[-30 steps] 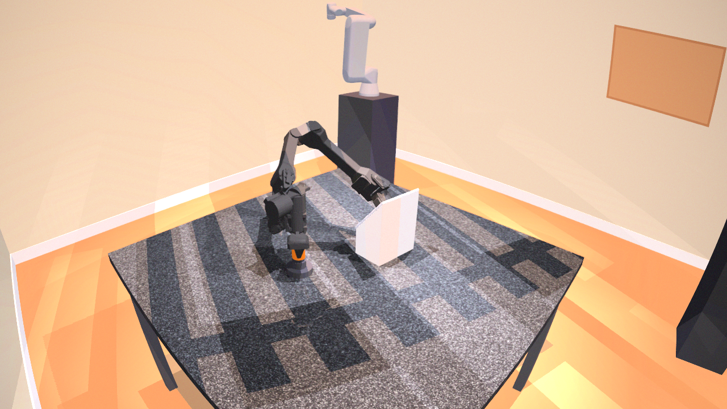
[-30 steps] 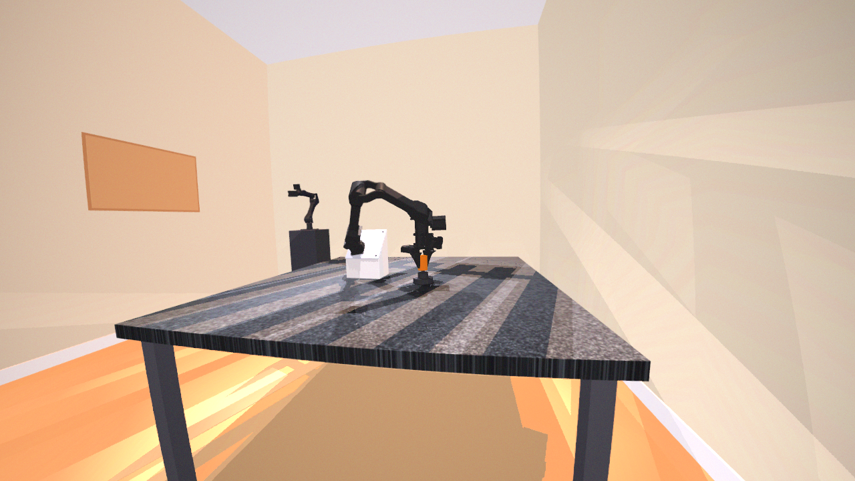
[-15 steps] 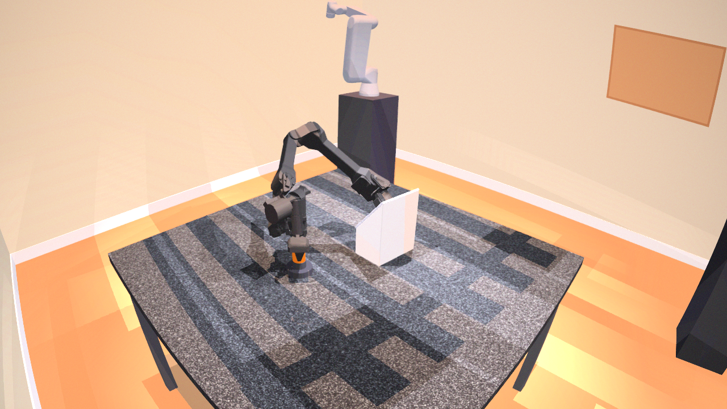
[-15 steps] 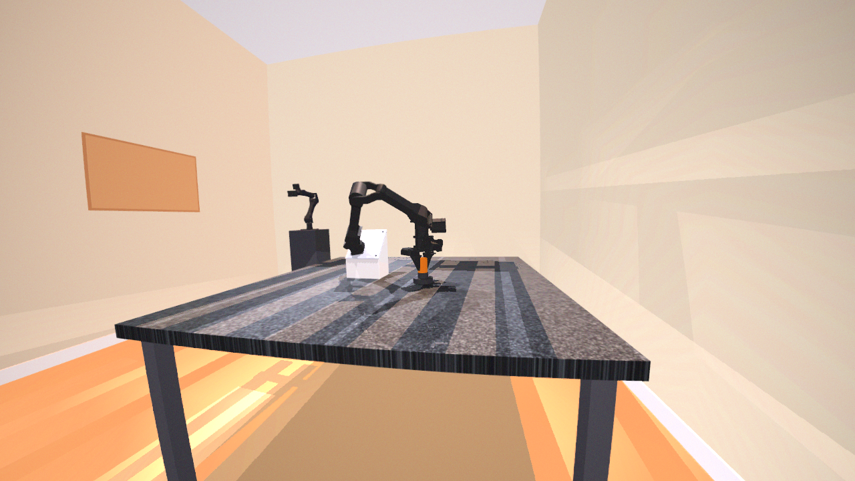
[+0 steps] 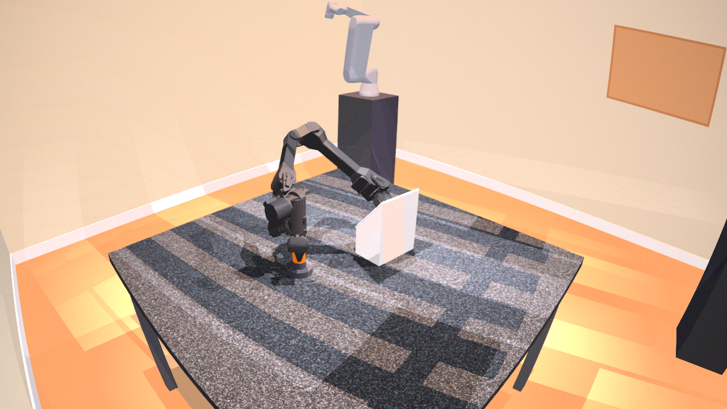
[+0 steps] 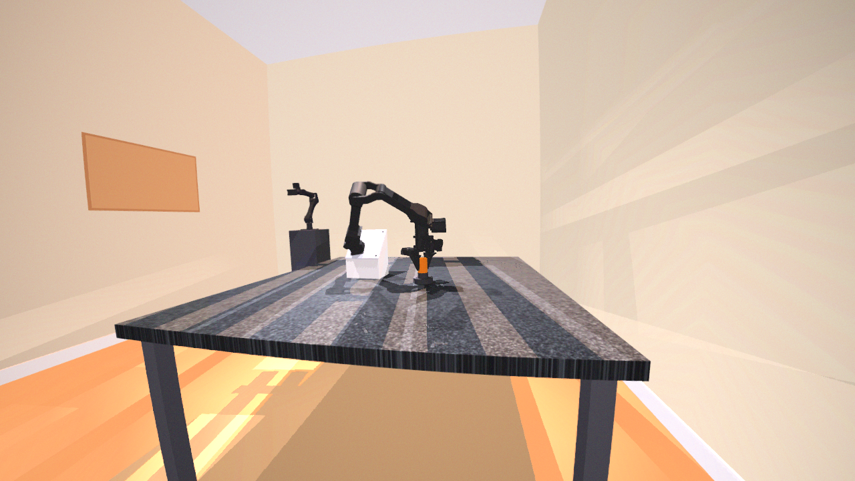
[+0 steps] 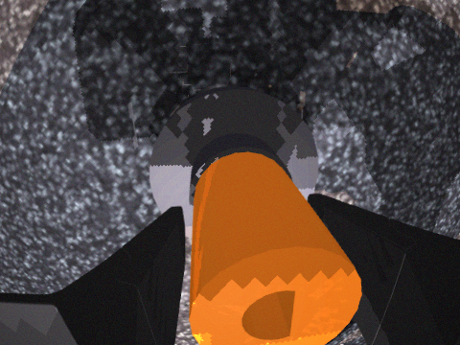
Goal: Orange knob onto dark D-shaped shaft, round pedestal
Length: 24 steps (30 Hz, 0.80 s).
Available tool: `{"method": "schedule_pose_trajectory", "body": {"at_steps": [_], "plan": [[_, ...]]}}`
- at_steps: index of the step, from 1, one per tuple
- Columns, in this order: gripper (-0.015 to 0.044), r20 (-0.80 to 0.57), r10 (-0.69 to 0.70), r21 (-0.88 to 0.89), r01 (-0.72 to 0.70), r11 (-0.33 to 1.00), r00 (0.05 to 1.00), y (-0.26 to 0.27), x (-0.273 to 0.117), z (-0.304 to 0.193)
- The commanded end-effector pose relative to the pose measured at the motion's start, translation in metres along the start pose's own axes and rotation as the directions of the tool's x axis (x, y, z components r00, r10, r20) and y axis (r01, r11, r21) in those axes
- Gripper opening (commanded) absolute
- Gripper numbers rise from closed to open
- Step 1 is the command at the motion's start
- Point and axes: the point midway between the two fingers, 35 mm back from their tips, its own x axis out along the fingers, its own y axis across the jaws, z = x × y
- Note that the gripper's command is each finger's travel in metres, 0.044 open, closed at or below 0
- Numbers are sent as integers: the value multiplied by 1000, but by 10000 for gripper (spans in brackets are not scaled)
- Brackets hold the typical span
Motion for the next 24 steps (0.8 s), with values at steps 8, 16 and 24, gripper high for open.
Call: {"method": "schedule_pose_trajectory", "body": {"at_steps": [8,16,24], "plan": [[440,0,0,0,0,1000,1000,0,0,0],[440,-3,6,-1,-6,1000,1000,4,-28,2],[440,-3,3,-2,-3,1000,1000,3,-96,0]]}}
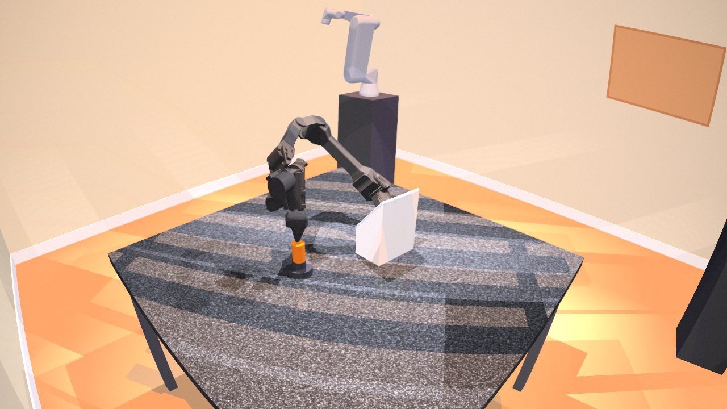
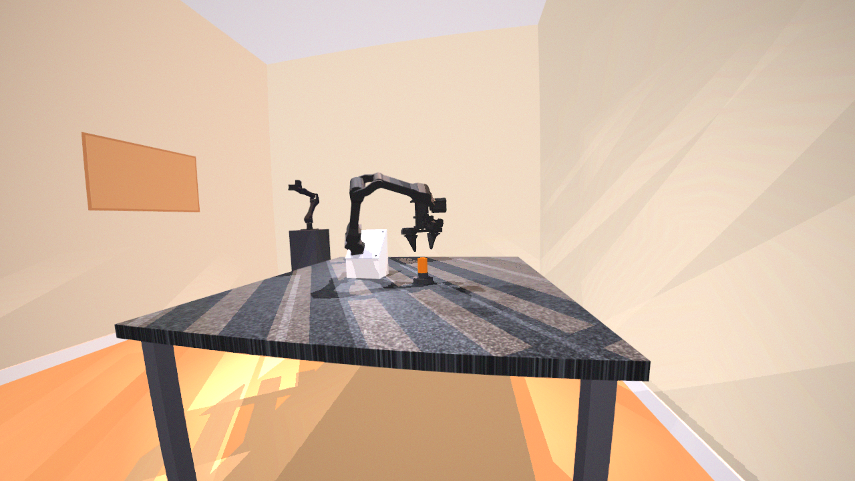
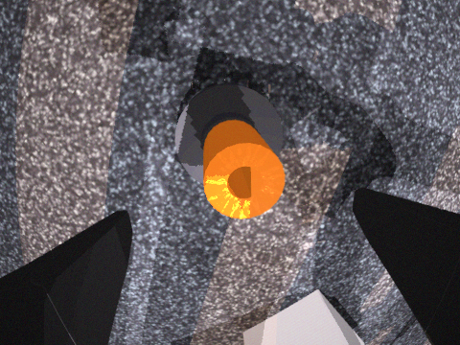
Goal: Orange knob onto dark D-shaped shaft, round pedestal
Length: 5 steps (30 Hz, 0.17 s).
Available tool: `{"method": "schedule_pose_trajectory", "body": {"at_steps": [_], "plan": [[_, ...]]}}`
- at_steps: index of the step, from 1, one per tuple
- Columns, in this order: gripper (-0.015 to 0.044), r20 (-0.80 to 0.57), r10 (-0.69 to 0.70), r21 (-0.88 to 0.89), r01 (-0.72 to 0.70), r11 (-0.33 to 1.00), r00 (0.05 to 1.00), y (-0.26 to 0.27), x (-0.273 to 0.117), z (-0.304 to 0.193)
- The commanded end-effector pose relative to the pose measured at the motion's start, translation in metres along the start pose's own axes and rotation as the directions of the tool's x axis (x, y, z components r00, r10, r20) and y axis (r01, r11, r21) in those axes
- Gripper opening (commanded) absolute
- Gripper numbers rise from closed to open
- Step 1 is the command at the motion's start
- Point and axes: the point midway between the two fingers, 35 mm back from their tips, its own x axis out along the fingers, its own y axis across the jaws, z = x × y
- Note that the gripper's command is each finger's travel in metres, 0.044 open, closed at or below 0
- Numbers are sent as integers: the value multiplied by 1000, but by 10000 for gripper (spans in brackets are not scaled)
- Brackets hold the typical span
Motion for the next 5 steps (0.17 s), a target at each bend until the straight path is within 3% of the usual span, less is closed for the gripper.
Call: {"method": "schedule_pose_trajectory", "body": {"at_steps": [1,5], "plan": [[440,-8,-5,5,5,1000,1000,0,-15,0],[440,-8,-5,5,5,1000,1000,0,-15,0]]}}
